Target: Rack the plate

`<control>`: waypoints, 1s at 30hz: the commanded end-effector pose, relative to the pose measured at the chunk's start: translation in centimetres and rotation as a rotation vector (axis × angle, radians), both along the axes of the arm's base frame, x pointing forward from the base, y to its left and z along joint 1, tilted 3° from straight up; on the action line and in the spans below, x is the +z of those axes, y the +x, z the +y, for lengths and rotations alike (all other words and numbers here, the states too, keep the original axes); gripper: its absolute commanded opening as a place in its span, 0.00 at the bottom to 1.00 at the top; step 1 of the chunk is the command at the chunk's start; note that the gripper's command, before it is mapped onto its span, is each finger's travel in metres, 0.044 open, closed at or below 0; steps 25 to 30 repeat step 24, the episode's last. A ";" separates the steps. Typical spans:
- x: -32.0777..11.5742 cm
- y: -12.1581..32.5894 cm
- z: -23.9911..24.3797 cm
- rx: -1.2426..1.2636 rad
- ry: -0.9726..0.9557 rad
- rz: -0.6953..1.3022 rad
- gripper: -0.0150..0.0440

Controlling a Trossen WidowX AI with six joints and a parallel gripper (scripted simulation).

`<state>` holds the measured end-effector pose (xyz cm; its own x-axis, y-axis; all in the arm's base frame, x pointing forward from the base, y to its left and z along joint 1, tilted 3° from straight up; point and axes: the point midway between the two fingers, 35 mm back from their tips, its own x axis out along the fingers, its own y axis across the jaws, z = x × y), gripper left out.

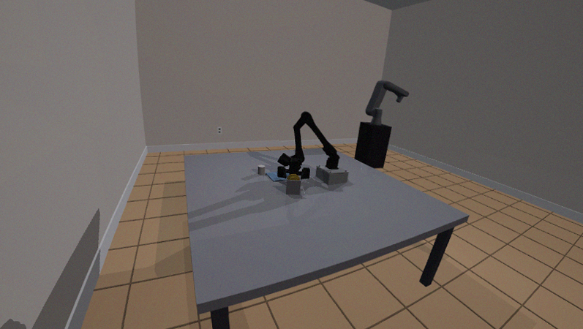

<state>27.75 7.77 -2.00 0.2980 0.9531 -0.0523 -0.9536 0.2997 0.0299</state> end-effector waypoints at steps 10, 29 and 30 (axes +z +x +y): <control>10.6 1.1 0.2 0.016 0.001 -0.024 0.93; 10.9 3.2 0.0 -0.061 -0.095 0.156 0.93; 10.9 3.2 0.0 -0.061 -0.095 0.156 0.93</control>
